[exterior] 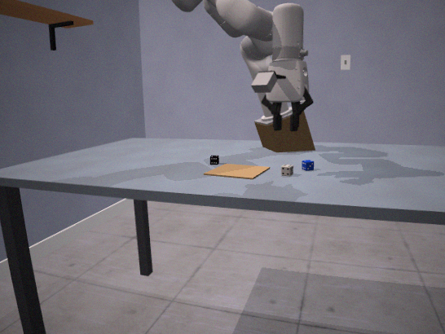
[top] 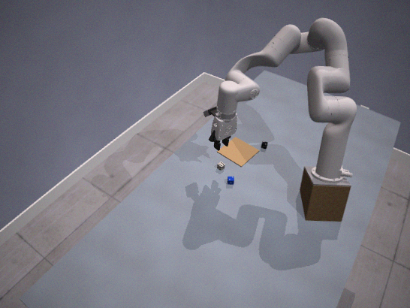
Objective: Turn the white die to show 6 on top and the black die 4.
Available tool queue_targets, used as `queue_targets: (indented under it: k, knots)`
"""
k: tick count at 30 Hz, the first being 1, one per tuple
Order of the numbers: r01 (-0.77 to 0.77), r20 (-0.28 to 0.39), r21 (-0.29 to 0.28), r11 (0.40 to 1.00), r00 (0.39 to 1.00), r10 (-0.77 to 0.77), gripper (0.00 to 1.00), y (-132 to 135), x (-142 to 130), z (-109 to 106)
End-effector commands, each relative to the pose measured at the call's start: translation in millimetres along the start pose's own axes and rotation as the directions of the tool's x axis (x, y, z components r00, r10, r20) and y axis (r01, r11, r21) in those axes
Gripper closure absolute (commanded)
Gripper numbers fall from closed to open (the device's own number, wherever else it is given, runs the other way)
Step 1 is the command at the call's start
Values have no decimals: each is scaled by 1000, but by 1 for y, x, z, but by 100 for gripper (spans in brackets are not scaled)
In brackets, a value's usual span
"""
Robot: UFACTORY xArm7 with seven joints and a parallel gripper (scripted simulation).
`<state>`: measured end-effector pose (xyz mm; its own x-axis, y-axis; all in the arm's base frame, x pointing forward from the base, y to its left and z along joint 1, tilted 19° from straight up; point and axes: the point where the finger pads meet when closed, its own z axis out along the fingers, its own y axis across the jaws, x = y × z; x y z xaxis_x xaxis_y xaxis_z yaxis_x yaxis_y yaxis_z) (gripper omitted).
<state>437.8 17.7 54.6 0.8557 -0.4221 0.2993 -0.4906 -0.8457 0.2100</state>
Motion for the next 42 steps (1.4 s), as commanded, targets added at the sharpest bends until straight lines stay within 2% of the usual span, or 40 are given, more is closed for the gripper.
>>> queue_targets:
  k: [1,7,8,21,27,32,35,37,41,42]
  knots:
    - [6,33,-9,1000,999,-6,58,-1,2,-2]
    - [7,54,-5,1000,998,-7,58,-2,3,-2]
    - [7,54,-5,1000,998,-7,0,-2,3,-2]
    - [-1,54,-5,1000,999,1,0,-2,3,-2]
    - [-163,54,-15,987,985,163,0,-2,0,2]
    - [-373,50,-28,927,926,374,0,-2,-2,8]
    - [-396,49,-29,918,917,397,0,-2,-3,8]
    - [-525,44,-36,850,849,526,0,-2,-4,12]
    - [-596,41,-40,802,801,598,0,-1,-5,14]
    - [-655,37,-43,754,753,657,0,-1,-6,15]
